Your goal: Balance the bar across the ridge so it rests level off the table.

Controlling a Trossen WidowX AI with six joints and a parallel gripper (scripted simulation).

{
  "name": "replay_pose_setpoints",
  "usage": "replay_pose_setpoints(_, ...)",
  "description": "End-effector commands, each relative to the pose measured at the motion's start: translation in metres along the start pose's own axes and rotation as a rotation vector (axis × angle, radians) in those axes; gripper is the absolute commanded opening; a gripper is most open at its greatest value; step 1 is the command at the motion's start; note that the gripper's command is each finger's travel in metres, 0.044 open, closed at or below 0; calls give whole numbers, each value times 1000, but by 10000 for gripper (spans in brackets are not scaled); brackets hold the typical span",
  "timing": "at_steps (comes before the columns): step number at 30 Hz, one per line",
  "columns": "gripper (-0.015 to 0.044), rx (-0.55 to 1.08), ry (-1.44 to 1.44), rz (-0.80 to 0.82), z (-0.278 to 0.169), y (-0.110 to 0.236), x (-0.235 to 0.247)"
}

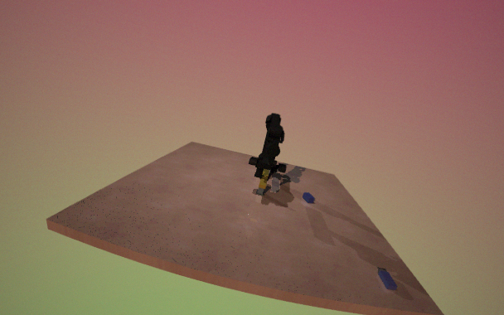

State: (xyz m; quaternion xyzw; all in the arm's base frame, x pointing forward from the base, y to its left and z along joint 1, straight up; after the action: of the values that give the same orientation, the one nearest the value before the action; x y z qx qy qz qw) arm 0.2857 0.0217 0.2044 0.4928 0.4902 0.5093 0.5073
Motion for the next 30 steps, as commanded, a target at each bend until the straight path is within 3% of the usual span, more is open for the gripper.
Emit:
replay_pose_setpoints(1,0,3,-3,-2,0,-8,-1)
replay_pose_setpoints(30,0,3,-4,-3,-1,-21,-3)
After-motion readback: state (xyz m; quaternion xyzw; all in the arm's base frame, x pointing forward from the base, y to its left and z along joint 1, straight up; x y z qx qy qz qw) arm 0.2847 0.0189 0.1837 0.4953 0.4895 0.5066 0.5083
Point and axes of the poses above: the point midway between the two fingers, 35 mm back from their tips, its own y axis back along the fingers, its own x axis across the jaws, z = x × y, the point moved 7 cm from there along y, back along the fingers, and after that the axes turned 3 degrees about y, right-handed, at the moved point
